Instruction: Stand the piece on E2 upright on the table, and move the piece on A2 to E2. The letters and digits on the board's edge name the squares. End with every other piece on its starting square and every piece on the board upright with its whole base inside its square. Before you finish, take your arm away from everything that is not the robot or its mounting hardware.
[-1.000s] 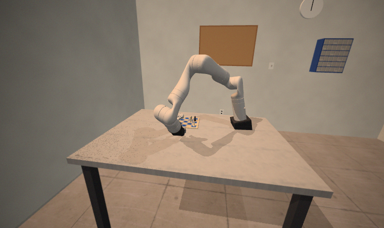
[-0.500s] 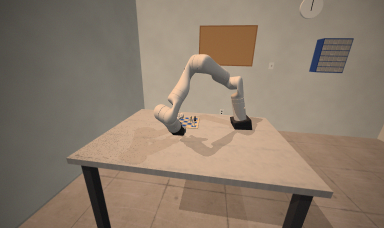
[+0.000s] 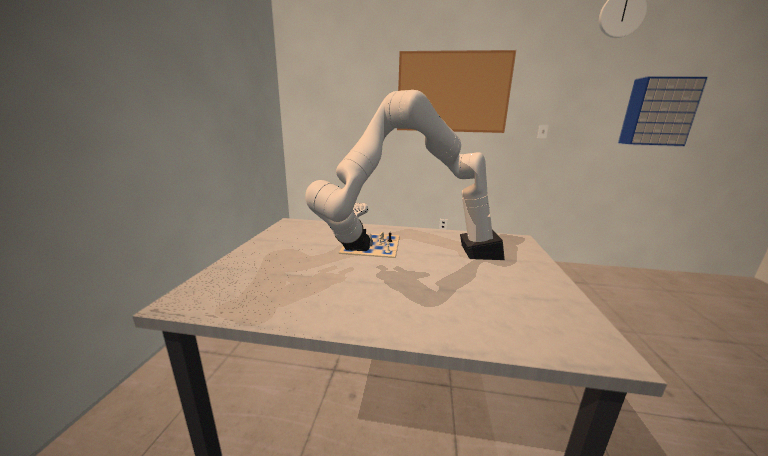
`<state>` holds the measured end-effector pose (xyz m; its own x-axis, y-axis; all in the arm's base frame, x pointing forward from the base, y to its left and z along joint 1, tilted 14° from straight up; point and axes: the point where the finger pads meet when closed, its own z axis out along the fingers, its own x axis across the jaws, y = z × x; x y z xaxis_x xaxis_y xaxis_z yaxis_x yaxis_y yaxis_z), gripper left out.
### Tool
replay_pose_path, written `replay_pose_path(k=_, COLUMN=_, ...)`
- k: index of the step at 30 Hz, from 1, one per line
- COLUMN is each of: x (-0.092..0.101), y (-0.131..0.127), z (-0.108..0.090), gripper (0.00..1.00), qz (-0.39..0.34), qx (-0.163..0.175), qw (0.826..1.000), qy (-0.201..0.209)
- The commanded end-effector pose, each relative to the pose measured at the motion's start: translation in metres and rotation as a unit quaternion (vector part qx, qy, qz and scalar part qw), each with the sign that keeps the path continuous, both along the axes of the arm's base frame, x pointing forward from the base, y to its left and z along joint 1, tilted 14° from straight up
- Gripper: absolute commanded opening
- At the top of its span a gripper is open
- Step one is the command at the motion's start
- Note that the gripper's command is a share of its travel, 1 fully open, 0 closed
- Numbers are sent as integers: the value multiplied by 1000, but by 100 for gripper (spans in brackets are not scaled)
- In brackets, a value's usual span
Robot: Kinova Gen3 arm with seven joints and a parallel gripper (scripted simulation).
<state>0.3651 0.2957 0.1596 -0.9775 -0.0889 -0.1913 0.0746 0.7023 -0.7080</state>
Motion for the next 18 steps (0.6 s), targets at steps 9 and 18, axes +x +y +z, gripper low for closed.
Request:
replay_pose_path(k=9, x=-3, y=1, z=19, gripper=100, qz=0, qx=6, qw=1000, qy=-3)
replay_pose_path(k=18, x=4, y=-14, z=18, gripper=100, qz=-40, qx=45, qw=998, qy=-16)
